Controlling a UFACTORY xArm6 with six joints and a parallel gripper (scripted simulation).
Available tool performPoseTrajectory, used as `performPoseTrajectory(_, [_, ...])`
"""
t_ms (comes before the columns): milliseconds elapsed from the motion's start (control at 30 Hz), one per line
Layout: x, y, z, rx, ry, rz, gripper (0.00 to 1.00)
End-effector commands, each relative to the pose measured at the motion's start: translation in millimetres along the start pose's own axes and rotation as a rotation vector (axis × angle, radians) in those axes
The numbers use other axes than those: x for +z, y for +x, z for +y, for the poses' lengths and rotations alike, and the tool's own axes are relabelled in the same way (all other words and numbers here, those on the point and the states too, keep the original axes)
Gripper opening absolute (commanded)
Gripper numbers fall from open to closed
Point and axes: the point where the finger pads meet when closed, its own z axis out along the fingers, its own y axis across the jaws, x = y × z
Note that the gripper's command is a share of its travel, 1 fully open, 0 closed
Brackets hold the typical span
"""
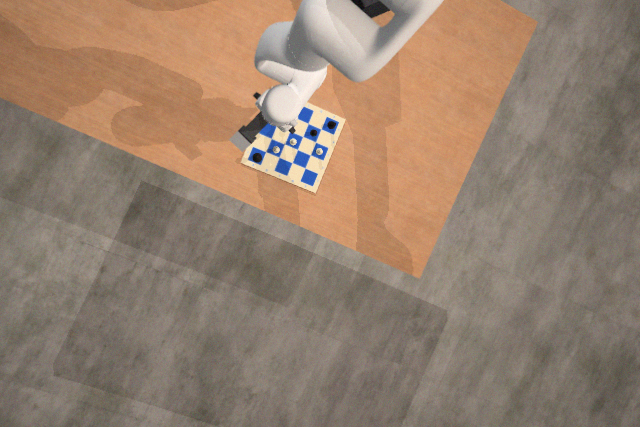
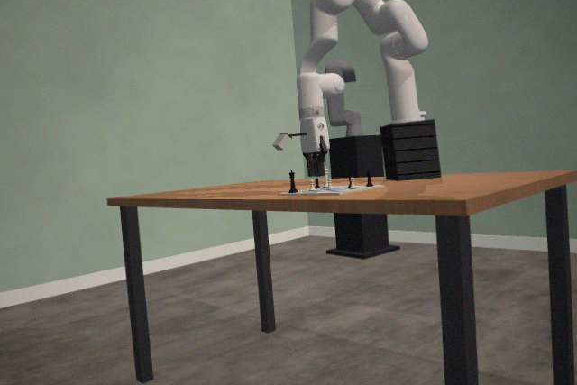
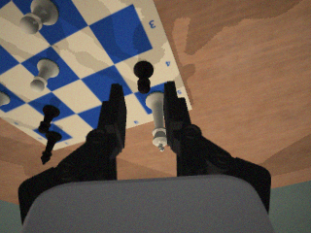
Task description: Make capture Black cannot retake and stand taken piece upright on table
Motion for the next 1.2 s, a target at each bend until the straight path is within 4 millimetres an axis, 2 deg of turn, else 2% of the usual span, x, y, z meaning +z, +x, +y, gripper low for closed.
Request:
performPoseTrajectory(0, [-0.9, 1.5, -0.2, 0.0, 0.001, 0.003, 0.34])
performPoseTrajectory(767, [28.7, 1.6, -0.2, 0.0, 0.0, 0.003, 0.34])
performPoseTrajectory(1167, [31.8, 1.6, -0.2, 0.0, 0.001, 0.003, 0.34])
